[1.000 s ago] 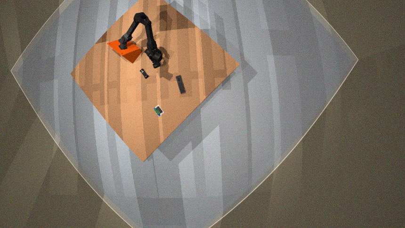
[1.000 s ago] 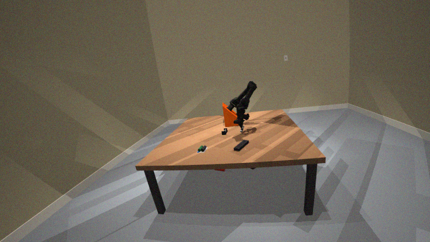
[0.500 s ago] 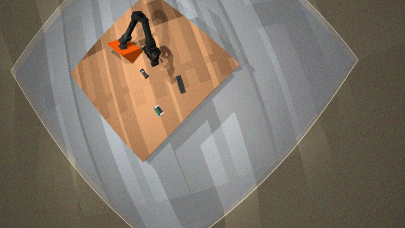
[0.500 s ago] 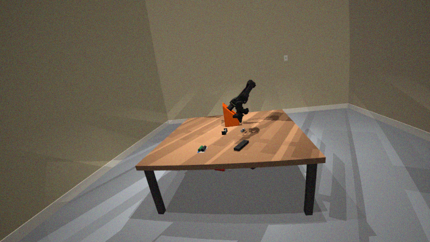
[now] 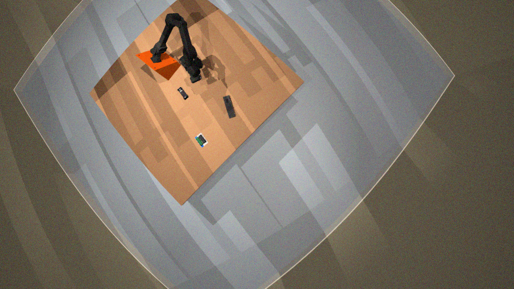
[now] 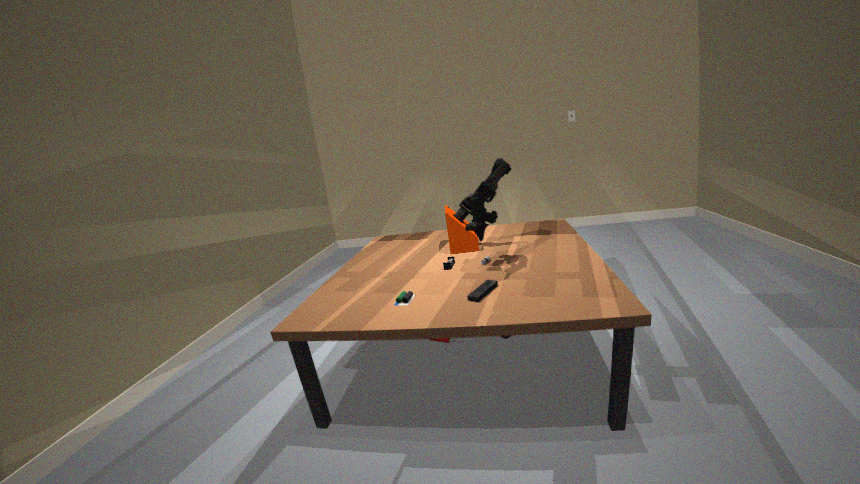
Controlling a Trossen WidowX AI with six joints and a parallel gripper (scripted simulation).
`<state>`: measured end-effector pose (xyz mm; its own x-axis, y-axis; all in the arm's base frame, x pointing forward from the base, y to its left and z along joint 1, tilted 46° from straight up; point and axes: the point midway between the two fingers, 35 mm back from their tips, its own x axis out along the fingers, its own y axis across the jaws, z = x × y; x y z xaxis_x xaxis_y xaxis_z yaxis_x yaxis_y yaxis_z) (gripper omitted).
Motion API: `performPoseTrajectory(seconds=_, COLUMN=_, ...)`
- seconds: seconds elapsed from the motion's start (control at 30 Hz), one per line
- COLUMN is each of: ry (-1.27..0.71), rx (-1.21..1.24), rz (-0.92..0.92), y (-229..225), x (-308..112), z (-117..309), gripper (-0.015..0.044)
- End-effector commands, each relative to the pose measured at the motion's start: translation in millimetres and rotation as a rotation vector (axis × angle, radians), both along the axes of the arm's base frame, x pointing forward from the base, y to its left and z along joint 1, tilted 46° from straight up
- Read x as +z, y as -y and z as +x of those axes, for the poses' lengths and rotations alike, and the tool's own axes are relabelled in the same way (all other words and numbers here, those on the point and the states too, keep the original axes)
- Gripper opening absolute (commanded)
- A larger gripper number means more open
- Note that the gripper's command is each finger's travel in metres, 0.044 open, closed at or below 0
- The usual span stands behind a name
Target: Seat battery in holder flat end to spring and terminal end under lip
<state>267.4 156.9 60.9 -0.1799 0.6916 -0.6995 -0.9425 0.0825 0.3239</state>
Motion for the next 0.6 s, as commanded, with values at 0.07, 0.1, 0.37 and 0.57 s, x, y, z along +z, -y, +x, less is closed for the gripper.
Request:
performPoseTrajectory(seconds=0.07, ry=0.283, rx=0.287, rz=0.071, y=-13, x=-11, z=-7, gripper=0.0131)
performPoseTrajectory(seconds=0.1, ry=0.366, rx=0.371, rz=0.093, y=-17, x=-13, z=-9, gripper=0.0157)
performPoseTrajectory(seconds=0.37, ry=1.018, rx=1.026, rz=0.267, y=-44, x=-34, z=-29, gripper=0.0239)
performPoseTrajectory(seconds=0.57, ry=1.074, rx=1.082, rz=0.282, y=-46, x=-36, z=-31, gripper=0.0239)
